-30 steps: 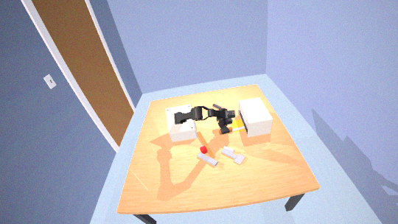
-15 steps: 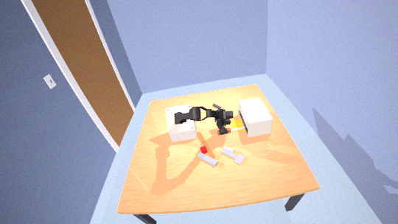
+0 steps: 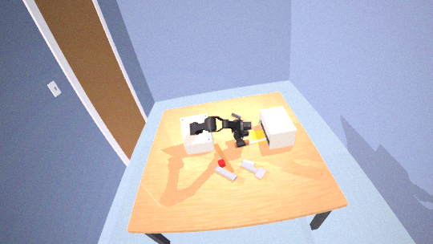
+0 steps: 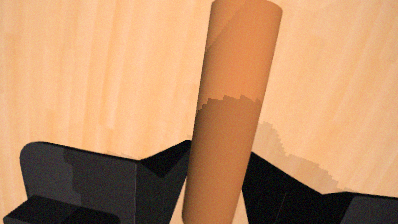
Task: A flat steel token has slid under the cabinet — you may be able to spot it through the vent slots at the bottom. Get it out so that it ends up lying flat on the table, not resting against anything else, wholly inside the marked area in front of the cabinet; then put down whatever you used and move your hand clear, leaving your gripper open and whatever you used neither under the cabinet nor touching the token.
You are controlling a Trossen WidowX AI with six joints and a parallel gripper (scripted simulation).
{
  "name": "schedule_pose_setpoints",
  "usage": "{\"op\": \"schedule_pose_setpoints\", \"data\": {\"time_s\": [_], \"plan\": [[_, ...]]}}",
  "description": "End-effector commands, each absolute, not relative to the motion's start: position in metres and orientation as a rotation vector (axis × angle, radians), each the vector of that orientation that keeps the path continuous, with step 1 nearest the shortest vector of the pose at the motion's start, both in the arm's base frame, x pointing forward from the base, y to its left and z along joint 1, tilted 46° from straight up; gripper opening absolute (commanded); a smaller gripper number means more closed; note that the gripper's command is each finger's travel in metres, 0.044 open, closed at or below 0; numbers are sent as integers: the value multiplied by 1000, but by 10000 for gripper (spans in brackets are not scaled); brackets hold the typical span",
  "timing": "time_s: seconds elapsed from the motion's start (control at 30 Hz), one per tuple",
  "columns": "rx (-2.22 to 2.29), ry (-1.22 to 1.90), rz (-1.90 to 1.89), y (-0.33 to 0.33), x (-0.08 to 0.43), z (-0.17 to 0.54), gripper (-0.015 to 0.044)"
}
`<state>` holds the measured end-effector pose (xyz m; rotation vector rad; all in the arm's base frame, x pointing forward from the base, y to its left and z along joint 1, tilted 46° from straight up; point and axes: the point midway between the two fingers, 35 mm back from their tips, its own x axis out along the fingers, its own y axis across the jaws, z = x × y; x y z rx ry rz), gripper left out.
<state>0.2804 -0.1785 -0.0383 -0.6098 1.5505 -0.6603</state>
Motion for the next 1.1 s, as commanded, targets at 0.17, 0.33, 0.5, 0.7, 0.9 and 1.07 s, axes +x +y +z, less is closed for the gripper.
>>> {"op": "schedule_pose_setpoints", "data": {"time_s": [0.17,0.33,0.5,0.7,0.9,1.07], "plan": [[-613,1559,-655,-178,267,-39,0],[-613,1559,-655,-178,262,-38,0],[-613,1560,-655,-178,257,-37,0],[-613,1560,-655,-178,250,-37,0],[-613,1560,-655,-178,243,-36,0],[-613,1561,-655,-178,238,-35,0]]}}
